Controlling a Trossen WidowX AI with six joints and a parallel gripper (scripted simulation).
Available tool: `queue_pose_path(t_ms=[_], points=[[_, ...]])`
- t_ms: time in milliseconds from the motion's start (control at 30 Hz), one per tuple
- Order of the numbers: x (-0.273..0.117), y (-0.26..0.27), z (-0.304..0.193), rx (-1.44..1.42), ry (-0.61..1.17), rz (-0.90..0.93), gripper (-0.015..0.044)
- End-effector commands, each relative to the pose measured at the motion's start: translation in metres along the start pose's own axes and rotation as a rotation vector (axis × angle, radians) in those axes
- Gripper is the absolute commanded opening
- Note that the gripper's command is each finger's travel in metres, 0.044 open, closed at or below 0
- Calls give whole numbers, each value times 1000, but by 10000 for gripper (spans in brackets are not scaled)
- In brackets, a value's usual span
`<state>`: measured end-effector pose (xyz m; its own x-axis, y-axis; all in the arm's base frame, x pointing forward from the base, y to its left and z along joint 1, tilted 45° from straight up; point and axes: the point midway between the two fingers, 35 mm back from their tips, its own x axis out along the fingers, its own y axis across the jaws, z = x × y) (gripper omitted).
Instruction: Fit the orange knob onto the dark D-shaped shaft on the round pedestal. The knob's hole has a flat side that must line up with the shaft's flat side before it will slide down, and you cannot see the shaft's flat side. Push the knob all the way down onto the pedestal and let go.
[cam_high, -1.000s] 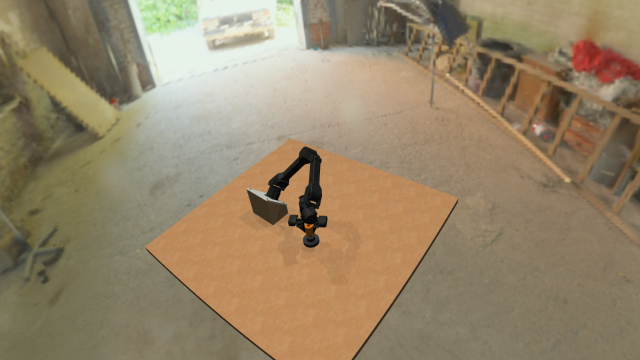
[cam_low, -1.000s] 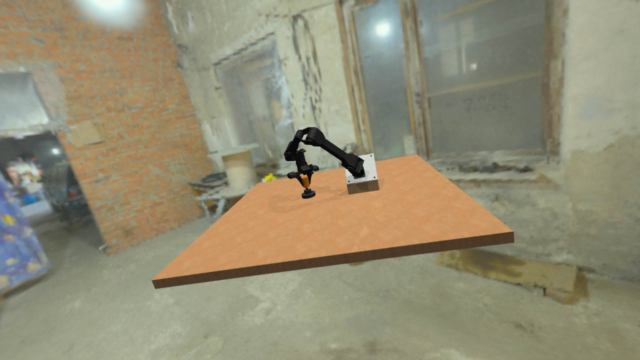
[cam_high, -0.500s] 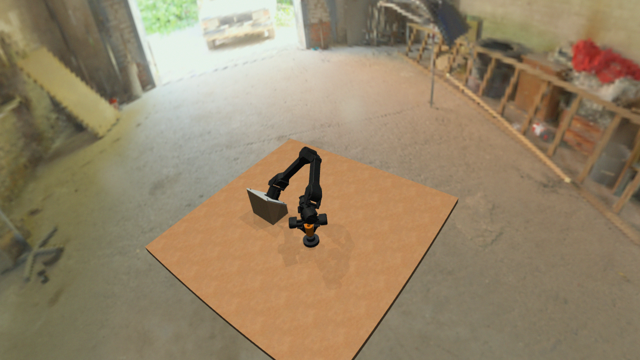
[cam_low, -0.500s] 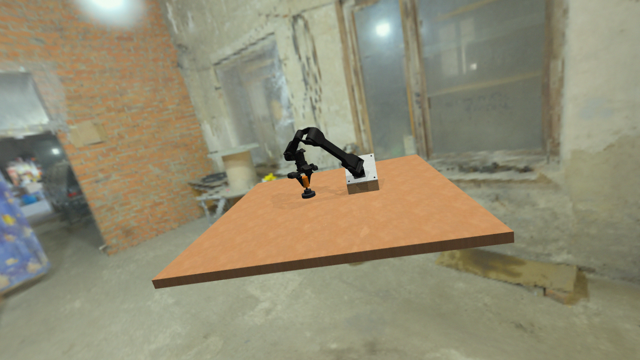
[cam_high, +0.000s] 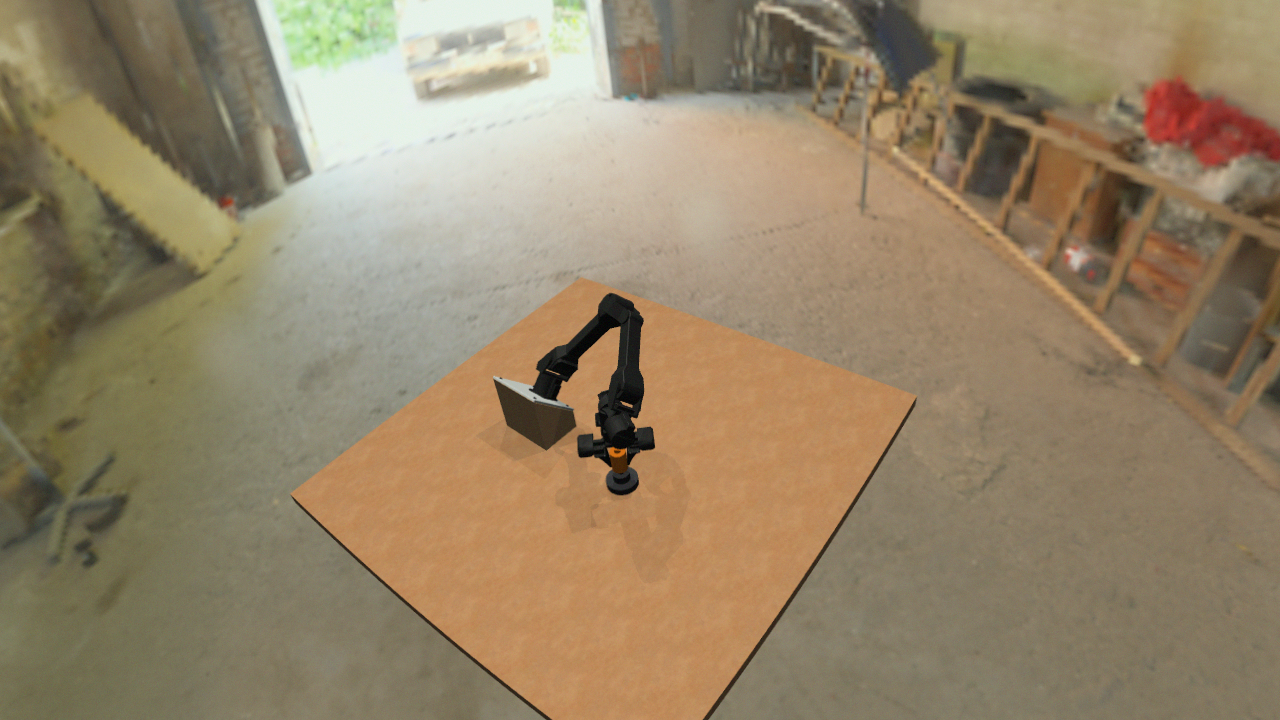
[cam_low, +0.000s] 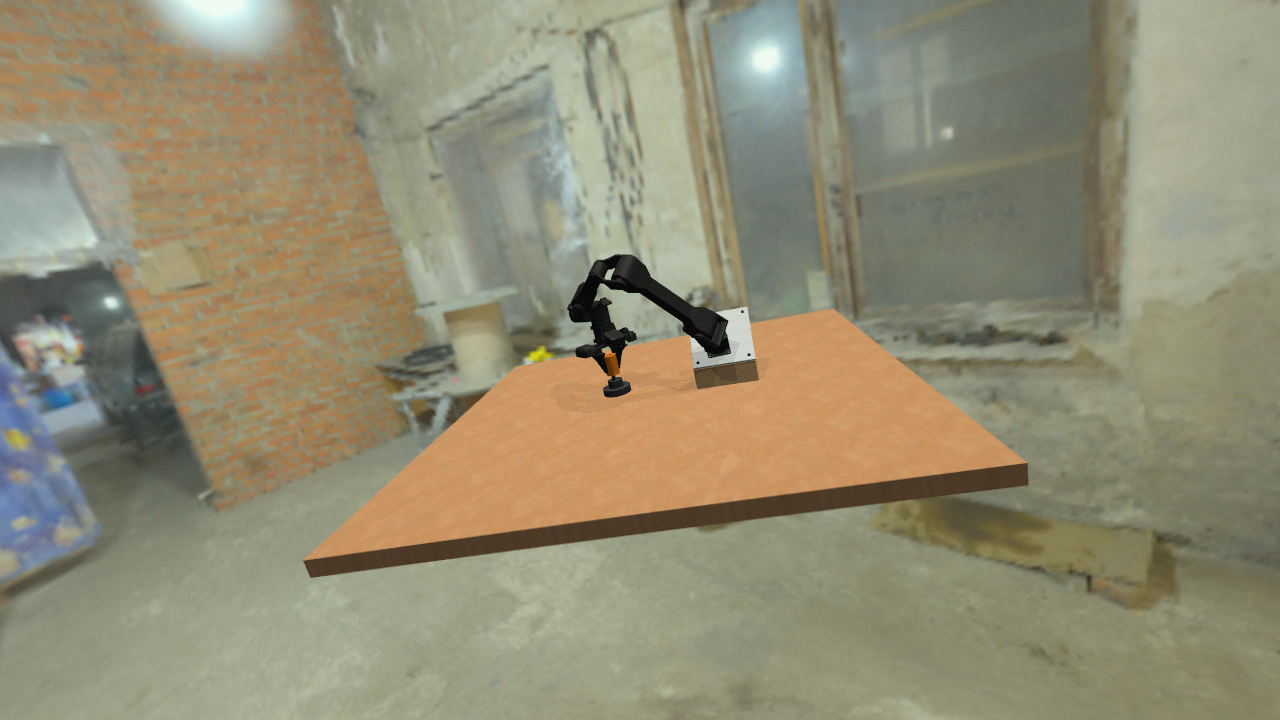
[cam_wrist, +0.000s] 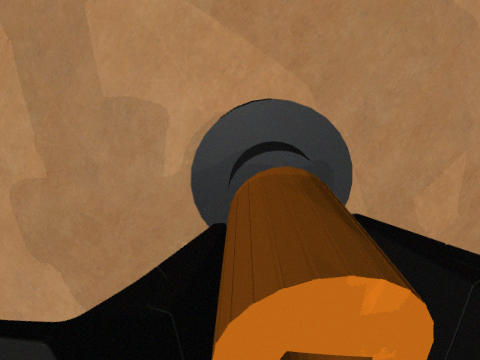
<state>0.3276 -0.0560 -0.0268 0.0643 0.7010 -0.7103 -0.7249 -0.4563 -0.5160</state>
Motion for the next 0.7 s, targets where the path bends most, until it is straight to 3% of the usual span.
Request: queue_pose_path(t_ms=[0, 367, 667], points=[[1, 0, -1, -5, 1, -2, 0], [-5, -1, -2, 20, 1, -2, 0], [-4, 0, -2, 481, 1, -2, 0]])
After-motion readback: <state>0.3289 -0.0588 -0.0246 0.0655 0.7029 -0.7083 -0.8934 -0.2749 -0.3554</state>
